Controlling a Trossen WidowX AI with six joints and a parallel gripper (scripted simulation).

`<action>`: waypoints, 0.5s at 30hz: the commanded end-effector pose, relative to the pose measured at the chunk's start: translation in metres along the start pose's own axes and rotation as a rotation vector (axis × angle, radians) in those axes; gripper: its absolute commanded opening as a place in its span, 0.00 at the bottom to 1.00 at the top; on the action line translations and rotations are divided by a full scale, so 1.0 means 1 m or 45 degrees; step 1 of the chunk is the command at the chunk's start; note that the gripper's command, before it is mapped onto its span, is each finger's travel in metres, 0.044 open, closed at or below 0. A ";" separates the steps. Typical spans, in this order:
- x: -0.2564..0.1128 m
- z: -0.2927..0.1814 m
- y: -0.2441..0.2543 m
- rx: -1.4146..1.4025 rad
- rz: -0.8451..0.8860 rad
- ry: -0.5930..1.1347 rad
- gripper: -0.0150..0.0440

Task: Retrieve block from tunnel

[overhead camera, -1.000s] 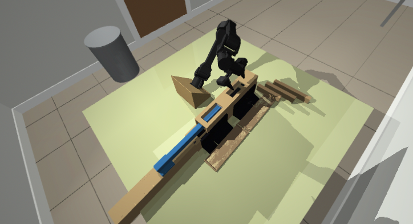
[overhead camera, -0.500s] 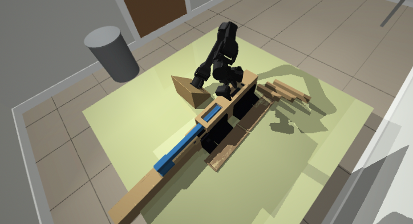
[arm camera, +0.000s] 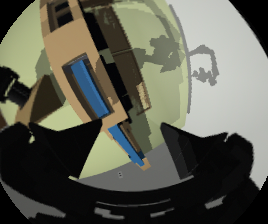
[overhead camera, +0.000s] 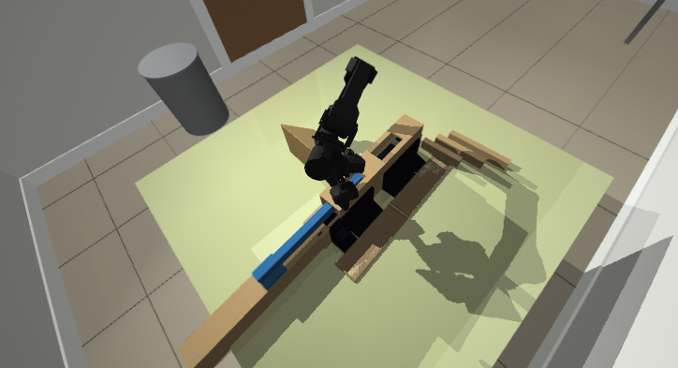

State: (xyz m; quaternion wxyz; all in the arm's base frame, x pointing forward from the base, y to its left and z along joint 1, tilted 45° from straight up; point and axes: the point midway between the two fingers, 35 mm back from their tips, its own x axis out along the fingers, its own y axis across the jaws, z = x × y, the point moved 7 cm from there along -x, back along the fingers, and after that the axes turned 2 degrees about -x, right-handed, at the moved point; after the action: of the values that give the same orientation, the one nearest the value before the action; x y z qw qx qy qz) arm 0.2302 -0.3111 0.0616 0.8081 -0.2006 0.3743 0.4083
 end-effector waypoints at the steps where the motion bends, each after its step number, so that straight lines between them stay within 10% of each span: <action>1: 0.029 -0.061 -0.009 -0.347 0.074 0.073 1.00; 15: 0.053 -0.104 -0.009 -0.621 0.136 0.093 1.00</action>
State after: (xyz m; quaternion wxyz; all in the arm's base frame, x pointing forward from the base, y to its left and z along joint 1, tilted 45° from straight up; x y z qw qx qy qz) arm 0.2117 -0.3517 -0.0435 0.7049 -0.3743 0.3054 0.5194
